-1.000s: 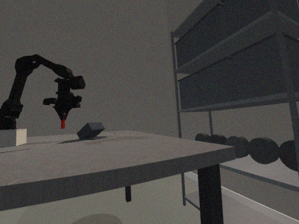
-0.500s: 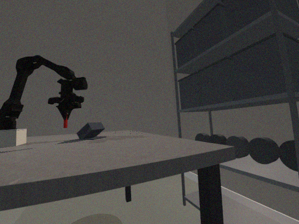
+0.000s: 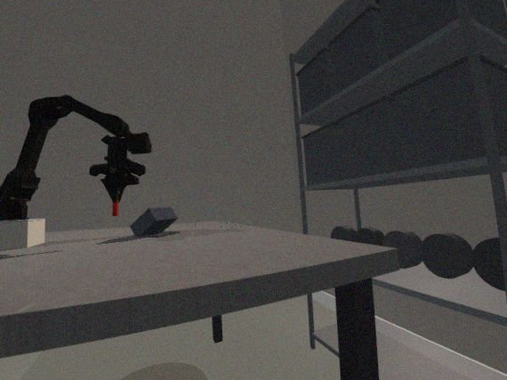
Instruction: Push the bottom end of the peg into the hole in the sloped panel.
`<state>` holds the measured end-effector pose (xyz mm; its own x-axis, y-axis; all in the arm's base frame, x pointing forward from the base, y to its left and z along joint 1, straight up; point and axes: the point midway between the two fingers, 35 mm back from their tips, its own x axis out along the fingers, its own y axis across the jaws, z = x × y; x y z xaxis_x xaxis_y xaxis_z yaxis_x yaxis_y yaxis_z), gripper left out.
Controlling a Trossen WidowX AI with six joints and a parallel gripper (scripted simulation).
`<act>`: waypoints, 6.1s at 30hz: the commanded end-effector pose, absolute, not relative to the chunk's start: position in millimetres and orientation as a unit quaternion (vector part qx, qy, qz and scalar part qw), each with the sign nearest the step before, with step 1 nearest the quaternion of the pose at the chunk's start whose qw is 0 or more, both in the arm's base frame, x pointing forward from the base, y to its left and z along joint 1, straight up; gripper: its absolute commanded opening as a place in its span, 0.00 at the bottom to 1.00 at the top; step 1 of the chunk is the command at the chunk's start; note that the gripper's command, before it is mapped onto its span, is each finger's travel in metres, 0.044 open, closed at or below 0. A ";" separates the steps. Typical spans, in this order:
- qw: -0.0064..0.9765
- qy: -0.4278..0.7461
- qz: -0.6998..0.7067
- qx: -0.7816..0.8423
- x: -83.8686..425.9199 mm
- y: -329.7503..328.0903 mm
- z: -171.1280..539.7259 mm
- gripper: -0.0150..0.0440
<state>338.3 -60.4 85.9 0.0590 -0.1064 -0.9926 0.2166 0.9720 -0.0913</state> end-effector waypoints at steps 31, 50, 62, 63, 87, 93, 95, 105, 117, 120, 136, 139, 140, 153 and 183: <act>0.744 0.661 -0.052 -0.087 348.8 -16.4 93.1 0.25; 0.748 0.645 -0.020 -0.155 352.2 9.3 97.3 0.25; 0.748 0.633 0.001 -0.196 353.4 25.8 100.2 0.25; 0.748 0.632 0.002 -0.200 353.5 27.2 100.5 0.25; 0.746 0.603 0.041 -0.281 353.2 61.0 106.9 0.25; 0.744 0.594 0.050 -0.301 352.6 69.5 108.6 0.25; 0.744 0.591 0.053 -0.307 352.4 72.4 109.1 0.25; 0.740 0.576 0.069 -0.339 350.7 86.7 112.1 0.25; 0.736 0.556 0.086 -0.377 347.9 103.9 115.8 0.25; 0.734 0.551 0.091 -0.386 347.1 108.2 116.8 0.25; 0.726 0.522 0.113 -0.434 341.6 131.1 122.1 0.25; 0.724 0.517 0.117 -0.442 340.3 135.4 123.1 0.25; 0.723 0.515 0.118 -0.445 339.9 136.8 123.5 0.25; 0.714 0.489 0.135 -0.482 333.8 155.2 128.0 0.25; 0.706 0.464 0.148 -0.514 356.9 156.0 87.3 0.25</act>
